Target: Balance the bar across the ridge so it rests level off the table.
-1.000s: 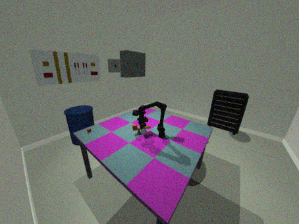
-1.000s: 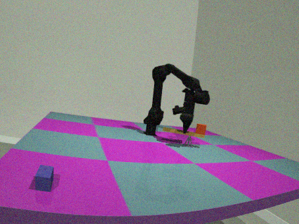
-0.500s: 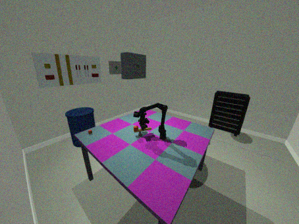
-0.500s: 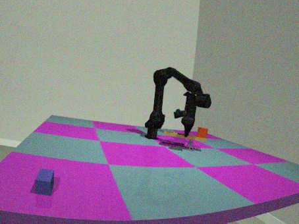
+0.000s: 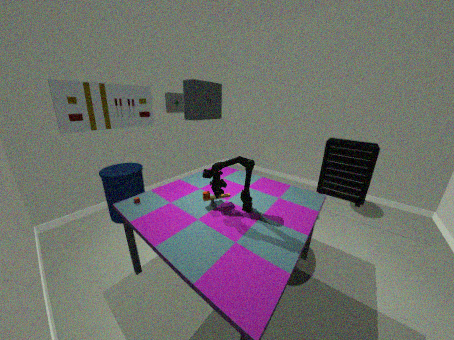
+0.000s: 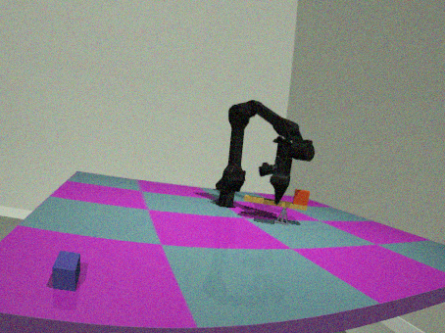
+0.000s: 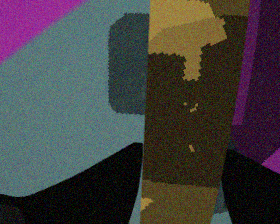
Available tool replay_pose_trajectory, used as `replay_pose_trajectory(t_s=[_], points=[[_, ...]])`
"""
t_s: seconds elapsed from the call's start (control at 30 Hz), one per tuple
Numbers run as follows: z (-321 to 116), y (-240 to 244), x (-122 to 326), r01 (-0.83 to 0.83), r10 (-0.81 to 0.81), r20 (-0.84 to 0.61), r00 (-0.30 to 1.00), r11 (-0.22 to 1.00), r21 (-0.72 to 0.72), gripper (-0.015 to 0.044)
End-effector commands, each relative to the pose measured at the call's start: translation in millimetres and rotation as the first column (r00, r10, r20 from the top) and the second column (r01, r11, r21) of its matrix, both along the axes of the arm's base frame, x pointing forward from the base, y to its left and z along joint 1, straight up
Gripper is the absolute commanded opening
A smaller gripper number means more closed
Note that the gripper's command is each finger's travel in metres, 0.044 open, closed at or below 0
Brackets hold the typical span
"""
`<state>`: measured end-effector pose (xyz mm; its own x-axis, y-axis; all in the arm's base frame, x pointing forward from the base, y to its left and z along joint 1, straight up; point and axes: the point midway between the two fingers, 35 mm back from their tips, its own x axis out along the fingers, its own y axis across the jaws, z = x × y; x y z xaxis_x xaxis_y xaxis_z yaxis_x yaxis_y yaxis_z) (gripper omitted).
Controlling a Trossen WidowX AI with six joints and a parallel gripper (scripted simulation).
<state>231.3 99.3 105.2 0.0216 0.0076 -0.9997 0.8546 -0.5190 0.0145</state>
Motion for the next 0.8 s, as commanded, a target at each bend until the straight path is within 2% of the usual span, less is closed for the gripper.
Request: replay_pose_trajectory(t_s=[0.0, 0.4, 0.7, 0.77], points=[[0.0, 0.0, 0.0, 0.0, 0.0, 0.0, 1.0, 1.0, 0.0, 0.0173], [0.0, 0.0, 0.0, 0.0, 0.0, 0.0, 1.0, 1.0, 0.0, 0.0185], [0.0, 0.0, 0.0, 0.0, 0.0, 0.0, 1.0, 1.0, 0.0, 0.0421], [0.0, 0.0, 0.0, 0.0, 0.0, 0.0, 1.0, 1.0, 0.0, 0.044]])
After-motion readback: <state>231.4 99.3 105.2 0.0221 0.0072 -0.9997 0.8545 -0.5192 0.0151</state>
